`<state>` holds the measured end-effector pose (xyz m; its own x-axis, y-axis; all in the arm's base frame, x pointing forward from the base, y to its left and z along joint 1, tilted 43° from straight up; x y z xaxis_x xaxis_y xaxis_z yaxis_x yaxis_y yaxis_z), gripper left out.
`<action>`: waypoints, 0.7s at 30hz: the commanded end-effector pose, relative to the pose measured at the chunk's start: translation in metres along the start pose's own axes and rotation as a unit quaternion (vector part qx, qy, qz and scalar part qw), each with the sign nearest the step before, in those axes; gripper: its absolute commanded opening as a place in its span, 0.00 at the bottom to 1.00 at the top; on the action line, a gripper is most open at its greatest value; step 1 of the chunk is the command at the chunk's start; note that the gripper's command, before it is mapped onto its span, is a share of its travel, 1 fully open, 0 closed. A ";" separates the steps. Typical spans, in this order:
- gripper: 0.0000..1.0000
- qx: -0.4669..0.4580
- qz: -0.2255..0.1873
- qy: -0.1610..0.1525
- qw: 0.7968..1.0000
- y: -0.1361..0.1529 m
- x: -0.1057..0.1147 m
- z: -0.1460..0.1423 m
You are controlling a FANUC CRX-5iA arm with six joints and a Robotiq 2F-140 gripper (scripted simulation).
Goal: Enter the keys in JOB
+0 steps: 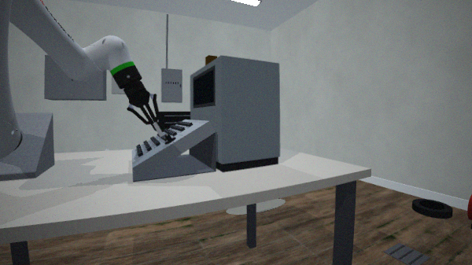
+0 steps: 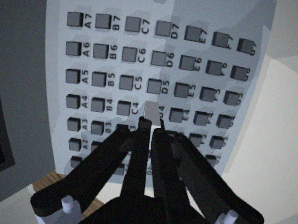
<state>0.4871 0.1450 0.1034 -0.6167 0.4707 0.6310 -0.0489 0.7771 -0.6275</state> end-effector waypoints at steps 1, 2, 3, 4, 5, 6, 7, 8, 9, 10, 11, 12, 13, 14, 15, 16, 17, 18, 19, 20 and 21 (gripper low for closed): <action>0.00 0.000 0.000 0.000 1.000 0.000 0.000 0.000; 0.00 0.000 0.000 0.000 1.000 0.000 0.000 0.000; 0.00 0.000 0.000 0.000 1.000 0.000 0.000 0.000; 0.00 0.000 0.000 0.000 1.000 0.000 0.000 0.000; 0.00 0.000 0.000 0.000 1.000 0.000 0.000 0.000; 0.00 0.000 0.000 0.000 1.000 0.000 0.000 0.000; 0.00 0.000 0.000 0.000 1.000 0.000 0.000 0.000; 0.00 0.000 0.000 0.000 1.000 0.000 0.000 0.000; 0.00 0.000 0.000 0.000 1.000 0.000 0.000 0.000; 0.00 0.000 0.000 0.000 1.000 0.000 0.000 0.000; 0.00 0.000 0.000 0.000 1.000 0.000 0.000 0.000; 0.00 0.000 0.000 0.000 1.000 0.000 0.000 0.000; 0.00 0.000 0.000 0.000 1.000 0.000 0.000 0.000; 0.00 0.000 0.000 0.000 1.000 0.000 0.000 0.000; 0.00 0.000 0.000 0.000 1.000 0.000 0.000 0.000; 0.00 0.000 0.000 0.000 1.000 0.000 0.000 0.000; 0.00 0.000 0.000 0.000 1.000 0.000 0.000 0.000; 0.00 0.000 0.000 0.000 1.000 0.000 0.000 0.000; 0.00 0.000 0.000 0.000 1.000 0.000 0.001 0.000; 0.00 0.000 0.000 0.000 1.000 0.000 0.001 0.000; 0.00 0.000 0.000 0.000 1.000 0.000 0.002 0.000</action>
<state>0.4864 0.1455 0.1041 -0.6168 0.4707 0.6309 -0.0489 0.7771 -0.6275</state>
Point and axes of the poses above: the point where the finger pads meet when closed, its own x axis back along the fingers, its own z axis across the jaws, y = z × x, the point moved 7 cm from there along x, back along the fingers, and after that the axes turned 8 degrees about -x, right-handed, at the moved point
